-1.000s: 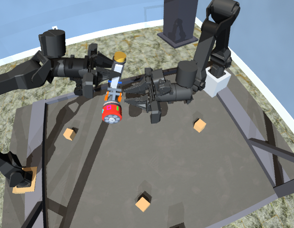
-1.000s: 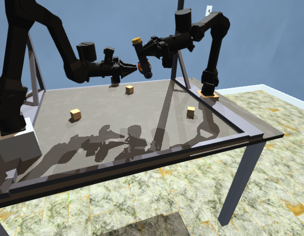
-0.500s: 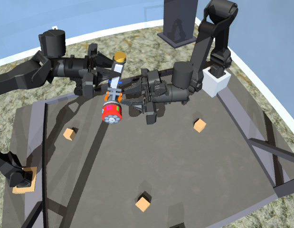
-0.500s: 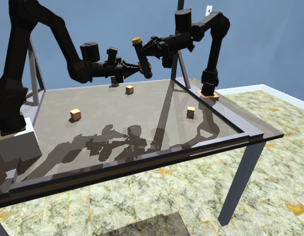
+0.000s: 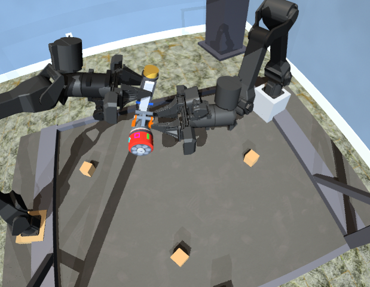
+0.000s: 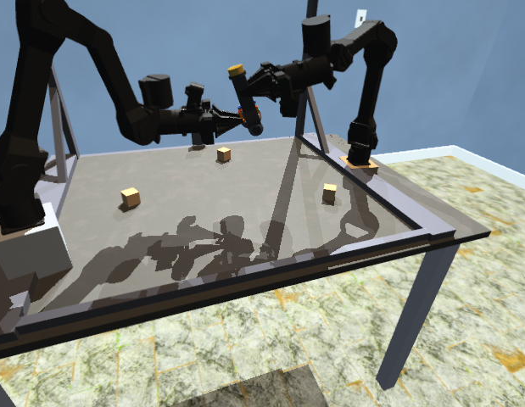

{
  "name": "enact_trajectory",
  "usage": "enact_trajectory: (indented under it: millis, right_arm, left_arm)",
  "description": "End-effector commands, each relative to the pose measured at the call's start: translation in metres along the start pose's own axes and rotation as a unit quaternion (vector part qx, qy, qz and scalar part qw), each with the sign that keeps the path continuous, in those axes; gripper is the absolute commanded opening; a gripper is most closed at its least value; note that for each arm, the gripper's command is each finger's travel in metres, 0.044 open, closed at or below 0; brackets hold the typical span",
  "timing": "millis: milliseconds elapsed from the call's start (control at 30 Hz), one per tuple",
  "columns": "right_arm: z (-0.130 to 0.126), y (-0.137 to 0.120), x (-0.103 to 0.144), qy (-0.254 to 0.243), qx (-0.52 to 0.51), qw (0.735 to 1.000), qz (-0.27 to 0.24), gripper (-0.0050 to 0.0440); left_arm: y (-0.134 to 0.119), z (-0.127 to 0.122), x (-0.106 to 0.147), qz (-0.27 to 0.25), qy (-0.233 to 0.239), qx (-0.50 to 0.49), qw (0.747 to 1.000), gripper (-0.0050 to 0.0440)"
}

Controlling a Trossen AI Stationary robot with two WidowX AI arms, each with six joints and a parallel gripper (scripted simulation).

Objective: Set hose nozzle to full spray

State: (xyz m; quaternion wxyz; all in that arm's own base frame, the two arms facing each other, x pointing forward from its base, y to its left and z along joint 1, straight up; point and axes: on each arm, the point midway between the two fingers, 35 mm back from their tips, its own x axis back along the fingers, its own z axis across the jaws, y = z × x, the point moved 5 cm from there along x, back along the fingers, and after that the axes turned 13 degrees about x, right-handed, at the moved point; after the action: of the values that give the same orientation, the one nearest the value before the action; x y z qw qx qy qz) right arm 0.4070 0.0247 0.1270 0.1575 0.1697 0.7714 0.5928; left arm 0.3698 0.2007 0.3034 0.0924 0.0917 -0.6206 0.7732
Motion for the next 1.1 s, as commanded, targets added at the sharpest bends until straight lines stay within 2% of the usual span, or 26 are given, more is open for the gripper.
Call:
enact_trajectory:
  millis: [0, 1067]
  right_arm:
    - [-0.007, 0.006, 0.001, -0.002, -0.008, 1.000, -0.008, 0.0175]
    - [-0.029, 0.017, 0.002, -0.005, -0.011, 1.000, -0.015, 0.0175]
  left_arm:
    - [-0.013, 0.005, 0.006, 0.016, 0.001, -0.010, 1.000, 0.0167]
    - [-0.013, 0.005, 0.006, 0.016, 0.001, -0.010, 1.000, 0.0167]
